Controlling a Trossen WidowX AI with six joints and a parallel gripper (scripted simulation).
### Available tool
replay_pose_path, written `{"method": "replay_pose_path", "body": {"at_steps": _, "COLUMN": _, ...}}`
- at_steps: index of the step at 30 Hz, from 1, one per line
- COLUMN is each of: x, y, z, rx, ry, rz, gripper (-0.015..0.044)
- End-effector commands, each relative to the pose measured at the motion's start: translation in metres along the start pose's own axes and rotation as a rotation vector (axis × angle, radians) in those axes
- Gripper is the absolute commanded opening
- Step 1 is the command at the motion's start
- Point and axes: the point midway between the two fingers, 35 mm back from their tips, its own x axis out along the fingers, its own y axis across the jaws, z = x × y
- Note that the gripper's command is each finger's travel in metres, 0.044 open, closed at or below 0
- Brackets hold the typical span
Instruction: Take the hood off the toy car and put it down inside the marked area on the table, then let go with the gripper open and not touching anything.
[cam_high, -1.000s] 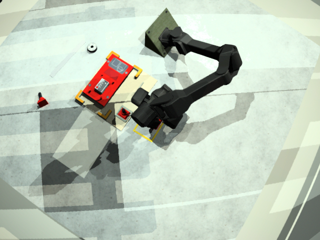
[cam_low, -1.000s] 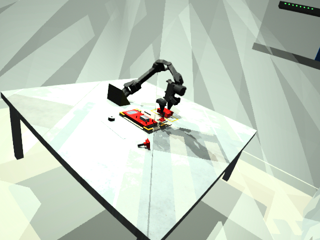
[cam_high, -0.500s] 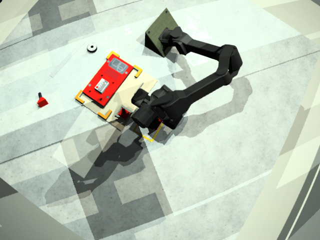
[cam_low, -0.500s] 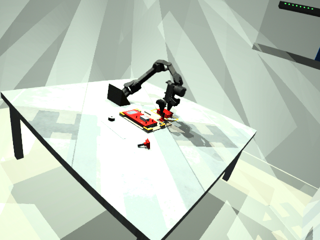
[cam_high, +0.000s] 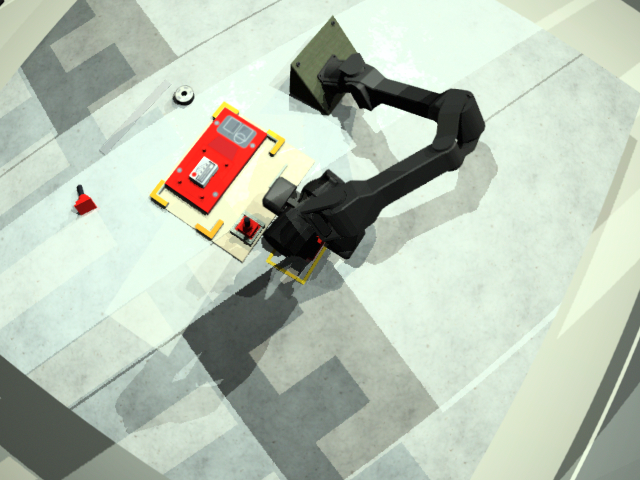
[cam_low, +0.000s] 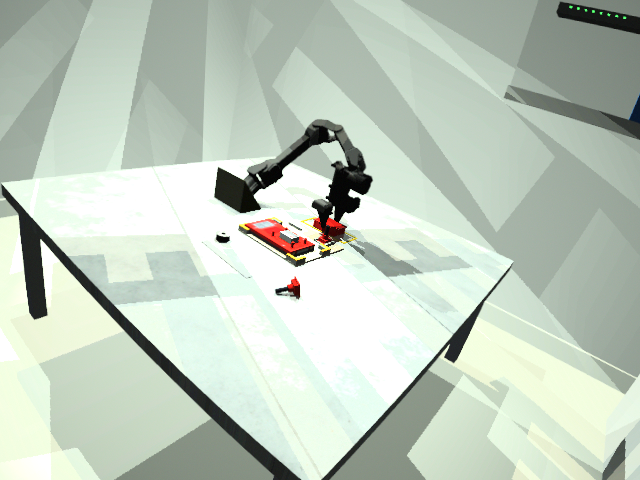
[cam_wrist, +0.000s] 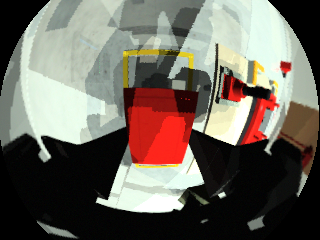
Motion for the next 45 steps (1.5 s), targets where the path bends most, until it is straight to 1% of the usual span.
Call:
{"method": "replay_pose_path", "body": {"at_steps": 1, "x": 0.000, "y": 0.000, "z": 0.000, "rx": -0.001, "ry": 0.000, "rz": 0.000, "gripper": 0.0341}}
{"method": "replay_pose_path", "body": {"at_steps": 5, "x": -0.002, "y": 0.000, "z": 0.000, "rx": -0.001, "ry": 0.000, "rz": 0.000, "gripper": 0.0440}}
{"method": "replay_pose_path", "body": {"at_steps": 8, "x": -0.018, "y": -0.001, "z": 0.002, "rx": 0.000, "ry": -0.001, "rz": -0.002, "gripper": 0.0440}}
{"method": "replay_pose_path", "body": {"at_steps": 12, "x": -0.058, "y": -0.002, "z": 0.001, "rx": 0.001, "ry": -0.002, "rz": 0.002, "gripper": 0.0440}}
{"method": "replay_pose_path", "body": {"at_steps": 14, "x": -0.071, "y": -0.002, "z": 0.000, "rx": 0.002, "ry": -0.003, "rz": 0.005, "gripper": 0.0440}}
{"method": "replay_pose_path", "body": {"at_steps": 45, "x": -0.073, "y": -0.002, "z": 0.000, "rx": 0.002, "ry": -0.003, "rz": 0.006, "gripper": 0.0440}}
